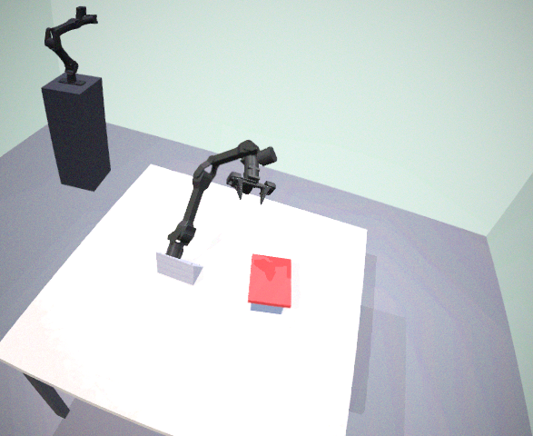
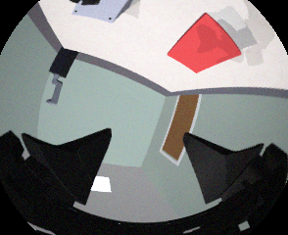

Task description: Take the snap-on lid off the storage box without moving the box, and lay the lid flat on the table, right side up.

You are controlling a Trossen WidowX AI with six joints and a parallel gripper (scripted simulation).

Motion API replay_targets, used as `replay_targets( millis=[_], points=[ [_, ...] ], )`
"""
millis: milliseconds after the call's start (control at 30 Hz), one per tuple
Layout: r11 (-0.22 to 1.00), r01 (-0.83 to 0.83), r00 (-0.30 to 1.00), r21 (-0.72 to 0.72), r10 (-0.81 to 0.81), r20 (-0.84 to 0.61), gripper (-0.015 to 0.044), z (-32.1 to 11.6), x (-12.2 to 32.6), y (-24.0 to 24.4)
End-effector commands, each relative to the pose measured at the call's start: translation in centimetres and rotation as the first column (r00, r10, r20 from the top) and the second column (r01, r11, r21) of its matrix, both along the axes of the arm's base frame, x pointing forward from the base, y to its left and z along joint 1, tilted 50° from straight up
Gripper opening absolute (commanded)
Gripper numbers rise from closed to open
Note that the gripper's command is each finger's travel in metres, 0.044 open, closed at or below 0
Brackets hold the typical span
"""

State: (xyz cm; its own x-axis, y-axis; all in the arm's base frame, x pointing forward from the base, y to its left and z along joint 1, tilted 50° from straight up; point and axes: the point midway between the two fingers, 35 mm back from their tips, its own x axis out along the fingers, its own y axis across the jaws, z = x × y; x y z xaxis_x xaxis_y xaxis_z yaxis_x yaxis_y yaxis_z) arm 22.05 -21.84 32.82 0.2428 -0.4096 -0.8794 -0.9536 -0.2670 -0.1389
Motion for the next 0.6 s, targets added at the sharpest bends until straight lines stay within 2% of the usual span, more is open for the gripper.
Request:
replay_targets(
  millis=[0,100,167,300,367,467,567],
  points=[
    [1.000,0.013,1.000,0.010,-0.013,0.009,0.0374,-0.2,0.1,0.0],
    [0.970,0.185,0.973,0.158,-0.204,0.112,0.0295,-2.3,1.3,-0.2],
    [0.899,0.318,0.912,0.300,-0.376,0.162,0.0242,-4.1,2.2,-0.3],
    [0.635,0.514,0.706,0.576,-0.695,0.137,0.0235,-7.6,3.7,-0.3],
    [0.576,0.536,0.662,0.617,-0.740,0.116,0.0235,-8.2,3.9,-0.3],
    [0.288,0.590,0.459,0.755,-0.888,-0.019,0.0235,-10.6,4.7,-0.1],
    [-0.024,0.579,0.251,0.815,-0.946,-0.206,0.0235,-12.8,5.2,0.2]
  ],
)
